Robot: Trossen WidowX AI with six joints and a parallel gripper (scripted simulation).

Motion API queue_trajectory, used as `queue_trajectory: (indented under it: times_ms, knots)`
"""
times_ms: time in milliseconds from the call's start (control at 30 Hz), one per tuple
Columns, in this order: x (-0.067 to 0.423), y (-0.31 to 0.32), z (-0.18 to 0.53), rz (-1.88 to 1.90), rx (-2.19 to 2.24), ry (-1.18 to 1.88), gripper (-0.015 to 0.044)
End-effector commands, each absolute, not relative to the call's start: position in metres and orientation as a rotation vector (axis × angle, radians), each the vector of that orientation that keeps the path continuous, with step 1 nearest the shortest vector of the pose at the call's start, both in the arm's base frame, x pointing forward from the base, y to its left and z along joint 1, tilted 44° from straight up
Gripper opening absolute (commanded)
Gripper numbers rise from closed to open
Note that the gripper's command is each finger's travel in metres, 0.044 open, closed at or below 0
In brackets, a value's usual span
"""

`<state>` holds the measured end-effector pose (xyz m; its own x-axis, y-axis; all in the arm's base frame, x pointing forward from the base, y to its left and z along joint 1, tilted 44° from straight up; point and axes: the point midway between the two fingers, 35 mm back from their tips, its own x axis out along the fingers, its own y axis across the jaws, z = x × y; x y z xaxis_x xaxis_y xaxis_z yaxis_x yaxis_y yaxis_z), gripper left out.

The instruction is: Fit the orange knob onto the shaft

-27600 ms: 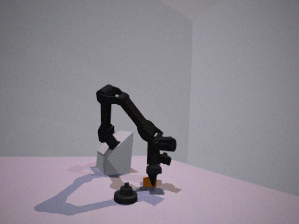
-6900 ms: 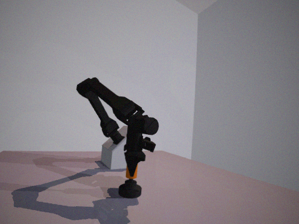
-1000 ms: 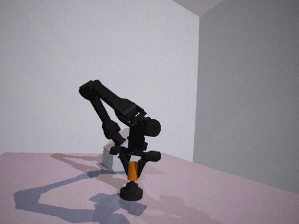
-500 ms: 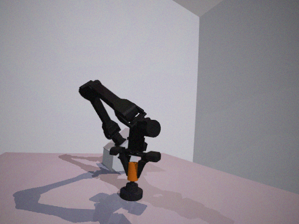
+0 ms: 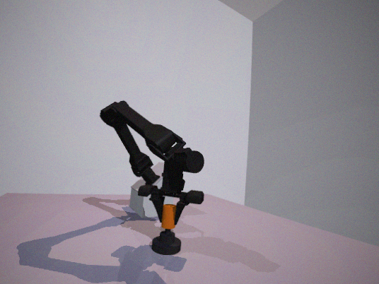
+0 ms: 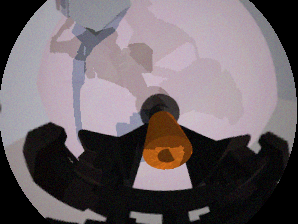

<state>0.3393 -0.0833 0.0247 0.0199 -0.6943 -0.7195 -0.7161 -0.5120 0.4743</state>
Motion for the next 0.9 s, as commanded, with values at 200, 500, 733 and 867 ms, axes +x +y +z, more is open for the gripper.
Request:
queue_trajectory:
  times_ms: [200, 500, 733, 867]
  knots:
    - [0.3391, -0.0842, 0.0229, 1.665, -2.283, 1.493, 0.0000]
    - [0.3389, -0.0854, 0.0221, 1.665, -2.283, 1.493, 0.0000]
    - [0.3389, -0.0850, 0.0227, 1.665, -2.283, 1.493, 0.0000]
    - [0.3394, -0.0832, 0.0256, 1.665, -2.283, 1.492, 0.0000]
